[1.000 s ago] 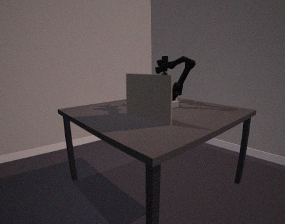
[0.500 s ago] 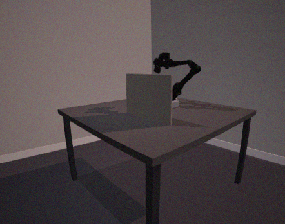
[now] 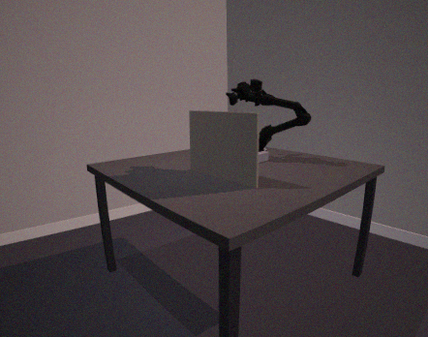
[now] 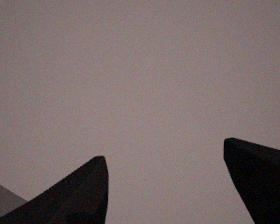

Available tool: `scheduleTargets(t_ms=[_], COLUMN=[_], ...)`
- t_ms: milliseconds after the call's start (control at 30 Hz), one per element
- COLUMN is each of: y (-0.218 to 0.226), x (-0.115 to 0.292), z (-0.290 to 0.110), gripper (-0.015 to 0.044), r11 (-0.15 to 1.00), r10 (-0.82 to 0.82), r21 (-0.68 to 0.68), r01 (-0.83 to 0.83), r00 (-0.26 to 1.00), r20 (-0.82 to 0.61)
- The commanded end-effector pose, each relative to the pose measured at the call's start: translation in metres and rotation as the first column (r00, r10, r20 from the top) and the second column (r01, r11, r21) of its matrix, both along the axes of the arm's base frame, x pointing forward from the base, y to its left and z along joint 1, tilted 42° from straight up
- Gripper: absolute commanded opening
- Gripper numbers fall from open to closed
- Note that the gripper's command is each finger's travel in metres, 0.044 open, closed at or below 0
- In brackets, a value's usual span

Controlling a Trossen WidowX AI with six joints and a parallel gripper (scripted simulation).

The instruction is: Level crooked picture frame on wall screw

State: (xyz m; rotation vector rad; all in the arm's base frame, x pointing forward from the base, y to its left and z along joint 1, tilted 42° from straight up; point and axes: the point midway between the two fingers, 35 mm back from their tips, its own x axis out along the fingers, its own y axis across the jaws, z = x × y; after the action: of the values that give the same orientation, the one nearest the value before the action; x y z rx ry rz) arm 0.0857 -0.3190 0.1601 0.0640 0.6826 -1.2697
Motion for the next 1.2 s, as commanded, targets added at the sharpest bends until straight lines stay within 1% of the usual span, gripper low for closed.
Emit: scheduleTargets(t_ms=[0,133,267,400,500,633,767,867,1000,1067,1167], y=[0.054,0.084,0.114,0.146,0.171,0.203,0.236,0.259,0.289,0.294,0.294], x=[0.051,0.071,0.087,0.099,0.105,0.11,0.111,0.109,0.104,0.102,0.102], z=[0.021,0.031,0.041,0.048,0.053,0.058,0.061,0.063,0.063,0.063,0.063], gripper=[0.026,0.026,0.026,0.026,0.026,0.026,0.026,0.026,0.026,0.026,0.026], r11=[0.996,0.986,0.96,0.91,0.851,0.739,0.586,0.445,0.235,0.196,0.196], r10=[0.006,-0.019,-0.079,-0.177,-0.276,-0.432,-0.6,-0.72,-0.848,-0.866,-0.866], r21=[0.071,0.136,0.216,0.302,0.366,0.442,0.501,0.53,0.544,0.544,0.544], r01=[-0.046,-0.099,-0.179,-0.284,-0.377,-0.508,-0.637,-0.722,-0.805,-0.816,-0.816], r00=[0.875,0.735,0.567,0.392,0.272,0.146,0.075,0.064,0.104,0.117,0.117], r20=[0.484,0.678,0.82,0.903,0.922,0.89,0.796,0.691,0.52,0.486,0.486])
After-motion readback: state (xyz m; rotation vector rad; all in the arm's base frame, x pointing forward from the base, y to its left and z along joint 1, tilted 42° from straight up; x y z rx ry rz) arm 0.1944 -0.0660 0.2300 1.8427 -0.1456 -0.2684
